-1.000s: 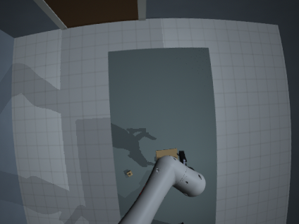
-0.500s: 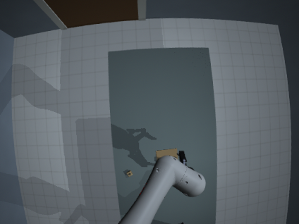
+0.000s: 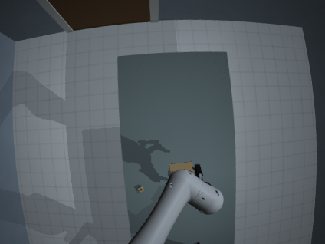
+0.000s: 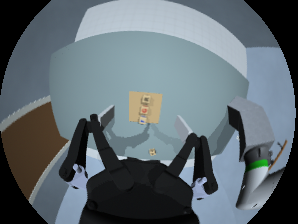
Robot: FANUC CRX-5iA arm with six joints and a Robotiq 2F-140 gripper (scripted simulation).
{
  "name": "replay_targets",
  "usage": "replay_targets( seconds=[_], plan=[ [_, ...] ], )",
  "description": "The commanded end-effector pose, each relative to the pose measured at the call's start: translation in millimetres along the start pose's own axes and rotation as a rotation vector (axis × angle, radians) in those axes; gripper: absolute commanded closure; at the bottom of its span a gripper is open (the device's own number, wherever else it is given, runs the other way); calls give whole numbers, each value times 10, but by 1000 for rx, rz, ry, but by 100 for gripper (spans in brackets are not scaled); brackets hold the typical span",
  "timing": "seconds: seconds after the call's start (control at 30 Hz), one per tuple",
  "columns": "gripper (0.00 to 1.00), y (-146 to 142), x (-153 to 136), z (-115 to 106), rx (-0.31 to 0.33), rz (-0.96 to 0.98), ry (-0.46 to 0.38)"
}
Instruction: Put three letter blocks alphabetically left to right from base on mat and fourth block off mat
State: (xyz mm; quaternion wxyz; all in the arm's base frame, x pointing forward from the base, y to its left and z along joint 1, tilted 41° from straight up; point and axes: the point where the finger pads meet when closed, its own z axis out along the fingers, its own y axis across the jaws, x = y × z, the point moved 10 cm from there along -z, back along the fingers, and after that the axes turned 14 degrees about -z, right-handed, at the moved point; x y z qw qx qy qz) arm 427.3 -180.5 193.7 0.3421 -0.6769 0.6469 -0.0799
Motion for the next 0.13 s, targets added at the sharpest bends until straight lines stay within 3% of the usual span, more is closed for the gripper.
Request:
replay_targets(
  seconds=[0.0, 0.1],
  plan=[
    [0, -1, 2, -2, 0, 0, 0],
    [0, -1, 2, -2, 0, 0, 0]
  ],
)
